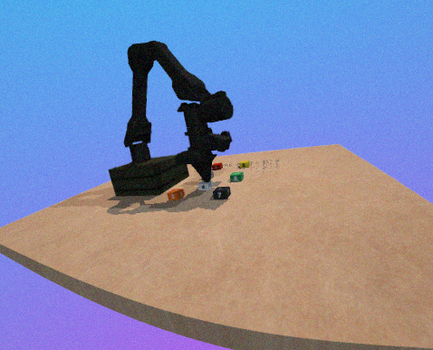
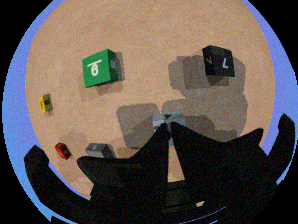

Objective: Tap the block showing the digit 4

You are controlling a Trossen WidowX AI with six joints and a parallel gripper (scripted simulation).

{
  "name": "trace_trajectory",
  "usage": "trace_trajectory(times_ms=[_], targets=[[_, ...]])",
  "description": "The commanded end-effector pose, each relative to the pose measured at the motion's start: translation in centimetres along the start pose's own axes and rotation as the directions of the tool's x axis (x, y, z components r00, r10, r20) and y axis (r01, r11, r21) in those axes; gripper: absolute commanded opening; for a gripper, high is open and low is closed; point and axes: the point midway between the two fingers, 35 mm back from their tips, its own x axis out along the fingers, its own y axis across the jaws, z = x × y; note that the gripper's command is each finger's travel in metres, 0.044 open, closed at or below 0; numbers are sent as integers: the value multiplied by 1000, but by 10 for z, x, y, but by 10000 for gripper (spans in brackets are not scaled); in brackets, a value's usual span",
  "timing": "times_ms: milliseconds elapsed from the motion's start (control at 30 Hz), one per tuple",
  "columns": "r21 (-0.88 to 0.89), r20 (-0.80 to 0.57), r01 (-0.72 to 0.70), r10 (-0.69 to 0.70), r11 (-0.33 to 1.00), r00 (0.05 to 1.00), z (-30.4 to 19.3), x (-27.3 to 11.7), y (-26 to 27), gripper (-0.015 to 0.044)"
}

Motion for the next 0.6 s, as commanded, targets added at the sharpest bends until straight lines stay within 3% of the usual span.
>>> trace_trajectory(times_ms=[0, 200, 400, 567], targets=[[5, -8, -2, 2, 1000, 1000, -3, 4, 1, 20], [5, -8, -1, 1, 1000, 1000, -2, -24, 1, 20], [5, -8, -1, 2, 1000, 1000, -2, -26, 1, 20], [-66, -13, -12, 12, 998, 1000, 6, -40, 52, 151]])
